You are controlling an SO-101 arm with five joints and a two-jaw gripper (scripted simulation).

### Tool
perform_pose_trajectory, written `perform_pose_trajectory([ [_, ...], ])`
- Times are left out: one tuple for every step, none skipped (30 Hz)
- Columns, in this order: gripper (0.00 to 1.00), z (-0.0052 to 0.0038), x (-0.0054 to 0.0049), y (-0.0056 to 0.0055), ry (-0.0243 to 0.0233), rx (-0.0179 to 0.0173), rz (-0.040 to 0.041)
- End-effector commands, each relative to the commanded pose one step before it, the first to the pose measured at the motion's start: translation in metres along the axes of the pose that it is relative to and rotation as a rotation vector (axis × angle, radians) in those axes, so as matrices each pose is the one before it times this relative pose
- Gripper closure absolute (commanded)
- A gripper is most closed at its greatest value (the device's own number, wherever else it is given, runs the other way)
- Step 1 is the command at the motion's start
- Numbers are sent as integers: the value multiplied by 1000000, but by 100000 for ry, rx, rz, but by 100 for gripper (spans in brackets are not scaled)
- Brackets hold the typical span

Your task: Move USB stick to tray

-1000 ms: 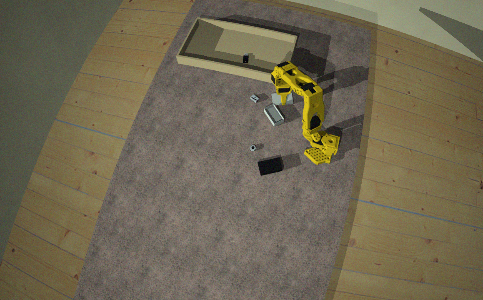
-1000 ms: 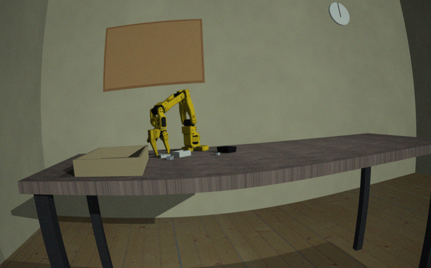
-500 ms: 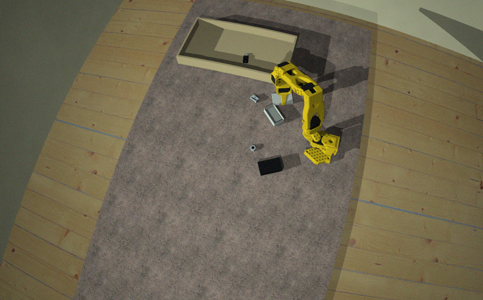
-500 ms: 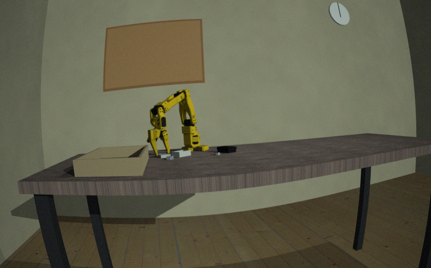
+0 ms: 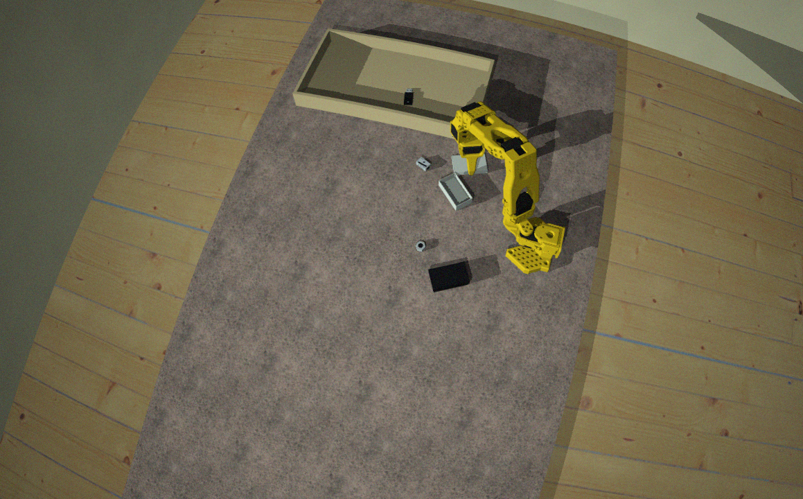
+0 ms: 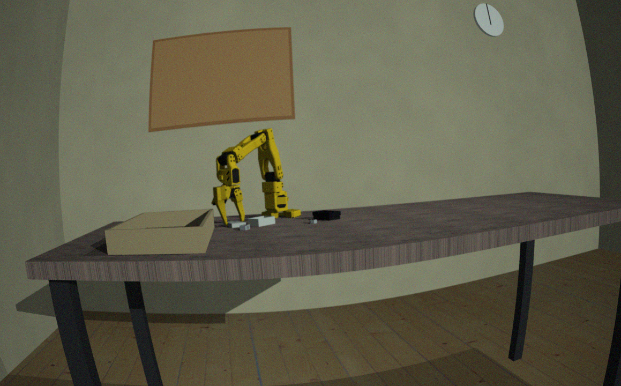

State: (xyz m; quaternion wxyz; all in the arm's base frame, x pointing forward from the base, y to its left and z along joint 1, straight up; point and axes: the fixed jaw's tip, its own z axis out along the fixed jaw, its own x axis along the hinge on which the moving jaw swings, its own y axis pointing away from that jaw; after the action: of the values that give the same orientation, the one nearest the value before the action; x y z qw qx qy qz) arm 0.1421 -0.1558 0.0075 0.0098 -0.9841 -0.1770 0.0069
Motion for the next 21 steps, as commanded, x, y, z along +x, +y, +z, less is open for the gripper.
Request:
perform_pose_trajectory([
  [78,-4893,-246,3915,993,-2202,-284],
  [78,-879,60,142,0,0,0],
  [78,-1047,67,164,0,0,0],
  [78,-1214,75,185,0,0,0],
  [78,-1370,76,194,0,0,0],
  [78,-1532,83,203,0,0,0],
  [78,-1682,84,205,0,0,0],
  [78,-1826,85,202,0,0,0],
  [78,0,0,0,0,0,0],
  [78,0,0,0,0,0,0],
  [78,-1960,79,192,2,1,0],
  [78,-2082,71,179,0,0,0],
  [78,-2179,66,158,0,0,0],
  [78,-2276,55,131,0,0,0],
  [78,-2349,45,103,0,0,0],
  [78,-2399,27,75,0,0,0],
  [78,-2436,16,34,0,0,0],
  [78,-2455,4,5,0,0,0],
  [78,-2445,-14,-38,0,0,0],
  [78,-2422,-32,-68,0,0,0],
  [78,-2382,-38,-106,0,0,0],
])
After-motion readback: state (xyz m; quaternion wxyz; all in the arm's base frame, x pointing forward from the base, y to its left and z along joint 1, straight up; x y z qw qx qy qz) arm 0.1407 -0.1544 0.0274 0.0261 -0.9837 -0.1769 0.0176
